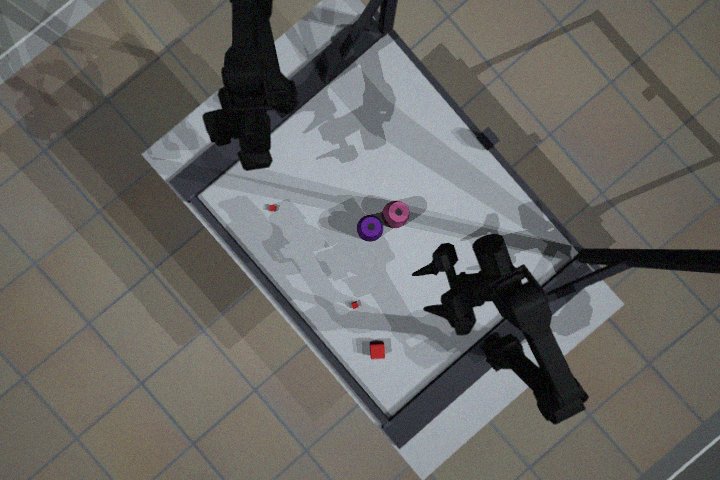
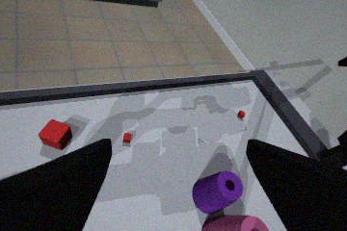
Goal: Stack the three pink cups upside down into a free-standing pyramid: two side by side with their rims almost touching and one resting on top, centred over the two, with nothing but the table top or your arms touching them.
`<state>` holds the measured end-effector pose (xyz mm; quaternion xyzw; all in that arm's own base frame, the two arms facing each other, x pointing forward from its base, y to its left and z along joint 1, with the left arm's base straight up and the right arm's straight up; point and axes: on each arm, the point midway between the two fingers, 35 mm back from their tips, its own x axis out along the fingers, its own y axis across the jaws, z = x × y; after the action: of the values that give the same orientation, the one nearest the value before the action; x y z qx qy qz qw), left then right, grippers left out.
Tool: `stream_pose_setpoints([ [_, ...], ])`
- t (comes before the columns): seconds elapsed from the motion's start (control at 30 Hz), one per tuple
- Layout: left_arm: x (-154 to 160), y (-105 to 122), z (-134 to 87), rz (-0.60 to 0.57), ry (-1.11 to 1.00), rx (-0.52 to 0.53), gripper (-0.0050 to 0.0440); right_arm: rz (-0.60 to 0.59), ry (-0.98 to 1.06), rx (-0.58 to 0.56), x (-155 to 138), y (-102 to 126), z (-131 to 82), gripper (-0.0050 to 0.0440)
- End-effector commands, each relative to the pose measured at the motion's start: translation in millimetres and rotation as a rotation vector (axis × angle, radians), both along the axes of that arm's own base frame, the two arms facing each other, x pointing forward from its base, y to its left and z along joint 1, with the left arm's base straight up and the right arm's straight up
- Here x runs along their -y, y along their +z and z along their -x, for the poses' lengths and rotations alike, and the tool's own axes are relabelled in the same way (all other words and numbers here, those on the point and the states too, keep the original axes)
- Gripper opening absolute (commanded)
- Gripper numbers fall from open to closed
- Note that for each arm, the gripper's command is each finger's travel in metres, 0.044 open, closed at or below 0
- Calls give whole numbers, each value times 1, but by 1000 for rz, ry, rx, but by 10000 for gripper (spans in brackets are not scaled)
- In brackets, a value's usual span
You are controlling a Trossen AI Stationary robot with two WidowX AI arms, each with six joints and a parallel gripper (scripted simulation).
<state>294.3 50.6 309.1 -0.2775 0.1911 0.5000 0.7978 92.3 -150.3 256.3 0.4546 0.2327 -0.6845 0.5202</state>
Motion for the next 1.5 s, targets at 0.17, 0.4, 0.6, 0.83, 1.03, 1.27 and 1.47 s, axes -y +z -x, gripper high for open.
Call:
stream_pose_setpoints([
  [0.17, 12, -15, -16, 20, -192, -86, 400, 31, 382, 71, -19, 12, -35, 400],
  [0.4, 22, -32, -32, 30, -328, -167, 400, 67, 616, 103, -34, 21, -55, 400],
  [0.6, 35, -48, -53, 45, -525, -260, 400, 148, 933, 147, -58, 36, -77, 400],
  [0.83, 48, -61, -78, 56, -728, -345, 400, 263, 1243, 189, -85, 54, -94, 400],
  [1.03, 57, -73, -92, 65, -856, -412, 400, 359, 1436, 217, -105, 68, -101, 400],
  [1.27, 69, -90, -113, 76, -1034, -501, 400, 552, 1731, 265, -138, 91, -106, 400],
  [1.47, 78, -110, -128, 86, -1120, -553, 400, 688, 1890, 294, -157, 106, -105, 400],
])
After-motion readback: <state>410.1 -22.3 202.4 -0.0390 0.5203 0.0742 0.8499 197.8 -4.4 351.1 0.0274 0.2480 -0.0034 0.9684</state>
